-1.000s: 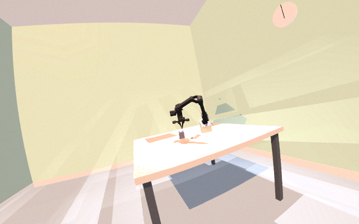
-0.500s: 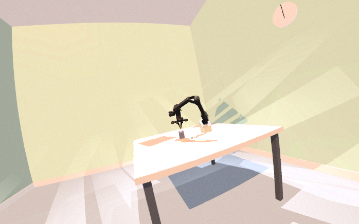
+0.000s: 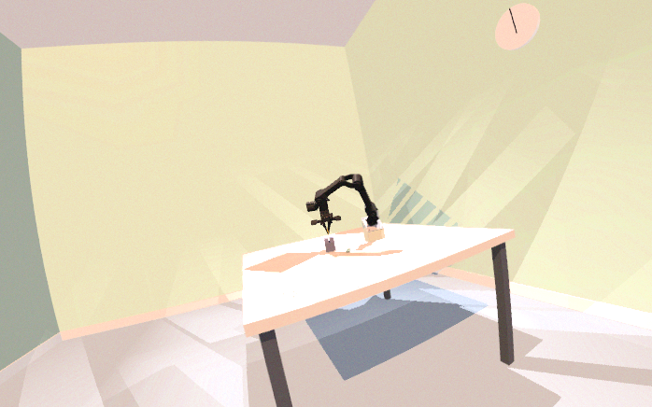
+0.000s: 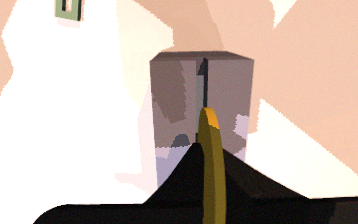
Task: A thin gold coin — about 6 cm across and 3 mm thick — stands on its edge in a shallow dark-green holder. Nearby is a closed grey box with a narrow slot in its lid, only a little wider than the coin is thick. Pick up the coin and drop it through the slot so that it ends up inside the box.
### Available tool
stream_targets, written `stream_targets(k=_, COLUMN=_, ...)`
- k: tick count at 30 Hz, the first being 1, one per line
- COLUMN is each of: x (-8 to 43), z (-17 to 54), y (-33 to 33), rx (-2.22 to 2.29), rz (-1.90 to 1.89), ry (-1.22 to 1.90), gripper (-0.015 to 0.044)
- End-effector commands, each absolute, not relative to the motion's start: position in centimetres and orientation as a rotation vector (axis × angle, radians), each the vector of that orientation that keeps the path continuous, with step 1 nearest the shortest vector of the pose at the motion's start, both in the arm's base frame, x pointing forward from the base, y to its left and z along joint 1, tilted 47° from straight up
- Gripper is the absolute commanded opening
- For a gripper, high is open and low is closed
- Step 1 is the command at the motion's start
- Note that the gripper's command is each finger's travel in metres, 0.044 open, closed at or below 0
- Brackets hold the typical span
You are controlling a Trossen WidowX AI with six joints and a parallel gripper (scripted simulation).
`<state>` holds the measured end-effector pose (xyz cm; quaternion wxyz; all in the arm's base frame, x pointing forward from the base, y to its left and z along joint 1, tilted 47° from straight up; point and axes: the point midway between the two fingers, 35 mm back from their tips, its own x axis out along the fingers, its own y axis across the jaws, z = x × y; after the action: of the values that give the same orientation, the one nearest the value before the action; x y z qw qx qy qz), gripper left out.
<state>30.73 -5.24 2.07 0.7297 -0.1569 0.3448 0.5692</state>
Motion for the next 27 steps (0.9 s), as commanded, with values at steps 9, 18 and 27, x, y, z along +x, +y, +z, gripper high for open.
stream_targets(k=9, x=30.82, z=1.79, y=-5.75, rx=-0.352, rz=1.257, ry=0.754, gripper=0.0004)
stream_targets(k=18, x=30.81, z=1.85, y=-5.57, rx=-0.346, rz=1.255, ry=0.755, gripper=0.0000)
stream_targets(k=27, x=30.87, z=1.43, y=-5.29, rx=-0.343, rz=1.254, ry=0.757, gripper=0.0000)
